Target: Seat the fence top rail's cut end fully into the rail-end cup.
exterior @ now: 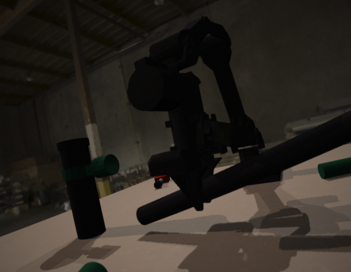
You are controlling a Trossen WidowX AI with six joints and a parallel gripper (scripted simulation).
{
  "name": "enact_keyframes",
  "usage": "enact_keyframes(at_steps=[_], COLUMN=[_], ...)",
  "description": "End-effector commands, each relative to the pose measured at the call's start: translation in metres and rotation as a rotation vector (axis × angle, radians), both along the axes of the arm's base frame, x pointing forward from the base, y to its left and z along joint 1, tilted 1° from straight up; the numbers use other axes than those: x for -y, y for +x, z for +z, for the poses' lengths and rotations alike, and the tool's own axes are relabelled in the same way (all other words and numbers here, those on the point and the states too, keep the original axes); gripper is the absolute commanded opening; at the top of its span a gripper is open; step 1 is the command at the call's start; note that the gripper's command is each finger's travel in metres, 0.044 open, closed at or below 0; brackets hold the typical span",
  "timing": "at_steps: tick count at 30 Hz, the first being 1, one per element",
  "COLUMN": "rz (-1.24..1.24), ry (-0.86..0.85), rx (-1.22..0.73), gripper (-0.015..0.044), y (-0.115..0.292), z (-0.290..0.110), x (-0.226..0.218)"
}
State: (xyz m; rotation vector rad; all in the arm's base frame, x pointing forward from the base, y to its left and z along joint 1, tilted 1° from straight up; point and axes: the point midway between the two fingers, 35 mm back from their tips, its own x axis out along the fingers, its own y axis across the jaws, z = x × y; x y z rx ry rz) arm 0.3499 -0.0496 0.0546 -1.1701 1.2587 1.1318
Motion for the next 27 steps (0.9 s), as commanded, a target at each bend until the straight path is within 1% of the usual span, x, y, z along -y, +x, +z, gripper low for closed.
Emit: enact_keyframes(at_steps=[1,11,27], rz=[0.004,0.008,0.011], ry=[-0.075,-0.246,-0.229], rx=[0.01,0.003,-0.006], gripper=[0.0,0.0,0.0], y=[0.005,0.003,0.002], z=[0.024,0.073,0.067], x=[0.006,0.019,0.017])
